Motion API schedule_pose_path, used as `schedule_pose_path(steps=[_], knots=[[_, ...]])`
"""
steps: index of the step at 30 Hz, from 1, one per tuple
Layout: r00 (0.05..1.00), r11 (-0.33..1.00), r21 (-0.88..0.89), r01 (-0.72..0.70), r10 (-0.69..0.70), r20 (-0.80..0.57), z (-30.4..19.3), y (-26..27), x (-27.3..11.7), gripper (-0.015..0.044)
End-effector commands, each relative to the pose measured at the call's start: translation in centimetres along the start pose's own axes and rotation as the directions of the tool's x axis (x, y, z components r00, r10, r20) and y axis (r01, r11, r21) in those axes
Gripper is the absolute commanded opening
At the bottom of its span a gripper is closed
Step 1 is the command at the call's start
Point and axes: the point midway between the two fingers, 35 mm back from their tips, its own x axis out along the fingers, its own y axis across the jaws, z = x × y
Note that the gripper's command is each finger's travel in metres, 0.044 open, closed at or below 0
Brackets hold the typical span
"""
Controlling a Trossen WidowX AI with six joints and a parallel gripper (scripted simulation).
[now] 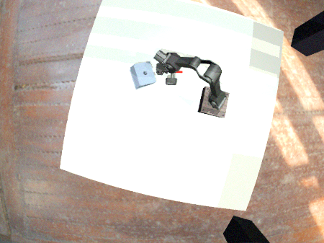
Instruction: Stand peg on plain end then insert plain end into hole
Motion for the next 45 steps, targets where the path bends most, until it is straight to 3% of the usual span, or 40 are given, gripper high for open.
schedule_pose_path(steps=[1,12,19,28,45], knots=[[1.0,1.0,-0.007,-0.008,0.007,-0.005,-0.15,0.17,0.42,0.0387],[1.0,1.0,-0.007,-0.008,0.007,-0.005,-0.15,0.17,0.42,0.011],[1.0,1.0,-0.007,-0.008,0.007,-0.005,-0.15,0.17,0.42,0.011],[1.0,1.0,-0.007,-0.008,0.007,-0.005,-0.15,0.17,0.42,0.005],[0.995,1.0,-0.001,-0.005,0.005,0.104,-0.62,0.12,-0.36,0.0049]])
